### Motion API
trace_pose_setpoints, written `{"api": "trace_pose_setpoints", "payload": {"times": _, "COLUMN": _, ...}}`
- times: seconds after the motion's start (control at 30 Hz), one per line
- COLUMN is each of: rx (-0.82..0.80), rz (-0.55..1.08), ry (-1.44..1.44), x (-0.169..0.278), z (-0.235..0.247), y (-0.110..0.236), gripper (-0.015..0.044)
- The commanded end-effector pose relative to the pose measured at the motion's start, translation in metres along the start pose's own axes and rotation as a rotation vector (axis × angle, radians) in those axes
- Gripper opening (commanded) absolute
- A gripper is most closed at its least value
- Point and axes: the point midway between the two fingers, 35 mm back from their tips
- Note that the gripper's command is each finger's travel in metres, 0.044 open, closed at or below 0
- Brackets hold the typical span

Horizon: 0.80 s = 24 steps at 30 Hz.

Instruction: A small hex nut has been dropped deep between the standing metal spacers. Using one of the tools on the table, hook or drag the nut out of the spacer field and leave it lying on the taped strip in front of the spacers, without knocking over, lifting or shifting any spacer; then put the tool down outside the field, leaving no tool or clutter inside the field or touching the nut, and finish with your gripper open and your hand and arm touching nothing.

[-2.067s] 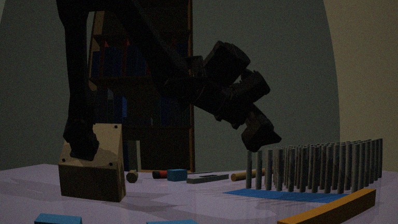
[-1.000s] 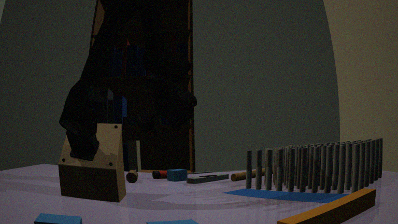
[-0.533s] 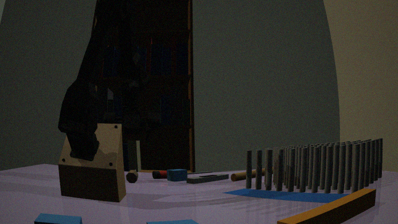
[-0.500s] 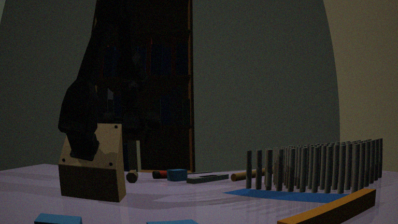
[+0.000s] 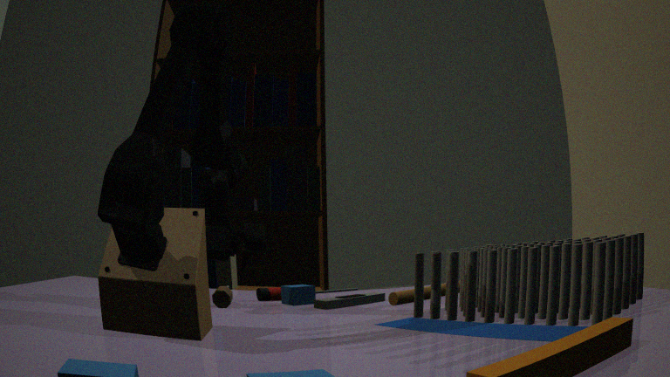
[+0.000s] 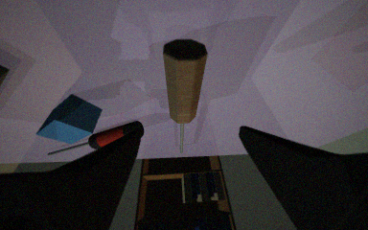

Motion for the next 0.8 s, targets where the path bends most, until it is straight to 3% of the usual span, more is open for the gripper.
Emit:
{"api": "trace_pose_setpoints", "payload": {"times": 0.0, "rx": -0.008, "rz": 0.019, "ry": 0.003, "x": 0.0044, "z": 0.0018, "y": 0.0021, "gripper": 0.0440}}
{"api": "trace_pose_setpoints", "payload": {"times": 0.13, "rx": -0.008, "rz": 0.019, "ry": 0.003, "x": 0.0044, "z": 0.0018, "y": 0.0021, "gripper": 0.0440}}
{"api": "trace_pose_setpoints", "payload": {"times": 0.33, "rx": -0.008, "rz": 0.019, "ry": 0.003, "x": 0.0044, "z": 0.0018, "y": 0.0021, "gripper": 0.0282}}
{"api": "trace_pose_setpoints", "payload": {"times": 0.77, "rx": -0.008, "rz": 0.019, "ry": 0.003, "x": 0.0011, "z": 0.0026, "y": -0.0044, "gripper": 0.0280}}
Point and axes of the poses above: the point midway between the two fingers, 35 mm back from their tips, its own y axis back along the fingers, its own z axis across the jaws, x = y × z, and after that the axes turned 3 degrees about -y, right-handed
